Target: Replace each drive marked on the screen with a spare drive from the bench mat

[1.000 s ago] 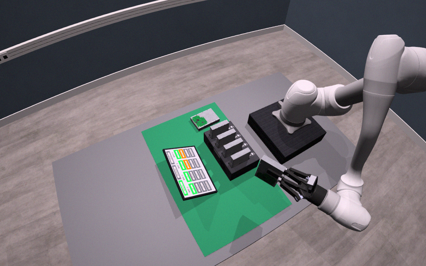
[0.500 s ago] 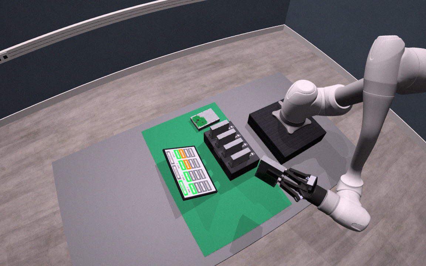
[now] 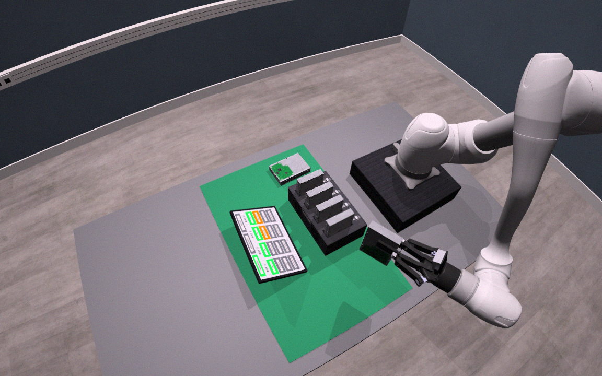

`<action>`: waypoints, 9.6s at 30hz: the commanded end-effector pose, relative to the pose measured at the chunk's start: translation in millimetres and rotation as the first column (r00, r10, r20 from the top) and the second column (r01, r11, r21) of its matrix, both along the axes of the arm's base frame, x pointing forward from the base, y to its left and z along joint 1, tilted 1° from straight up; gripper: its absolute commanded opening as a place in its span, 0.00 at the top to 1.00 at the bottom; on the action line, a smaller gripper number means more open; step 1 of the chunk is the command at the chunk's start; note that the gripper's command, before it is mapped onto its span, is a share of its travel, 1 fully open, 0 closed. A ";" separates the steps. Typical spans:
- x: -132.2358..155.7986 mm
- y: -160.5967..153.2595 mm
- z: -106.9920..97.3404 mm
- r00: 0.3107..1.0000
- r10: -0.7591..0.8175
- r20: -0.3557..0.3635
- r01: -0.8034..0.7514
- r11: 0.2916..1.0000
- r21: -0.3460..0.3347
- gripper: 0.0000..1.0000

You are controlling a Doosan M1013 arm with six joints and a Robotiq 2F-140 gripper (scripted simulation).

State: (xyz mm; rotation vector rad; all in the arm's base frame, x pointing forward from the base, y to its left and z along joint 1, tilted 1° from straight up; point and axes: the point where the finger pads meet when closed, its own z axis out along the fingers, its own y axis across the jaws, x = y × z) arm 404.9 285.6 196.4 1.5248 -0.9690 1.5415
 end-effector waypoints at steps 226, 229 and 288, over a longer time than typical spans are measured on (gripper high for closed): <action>2.1 0.2 -170.3 1.000 0.000 0.001 0.000 1.000 0.001 0.60; 2.1 0.2 -170.3 1.000 0.000 0.001 0.000 1.000 0.001 0.60; -19.8 45.6 -170.5 1.000 0.000 0.001 0.000 1.000 0.001 0.60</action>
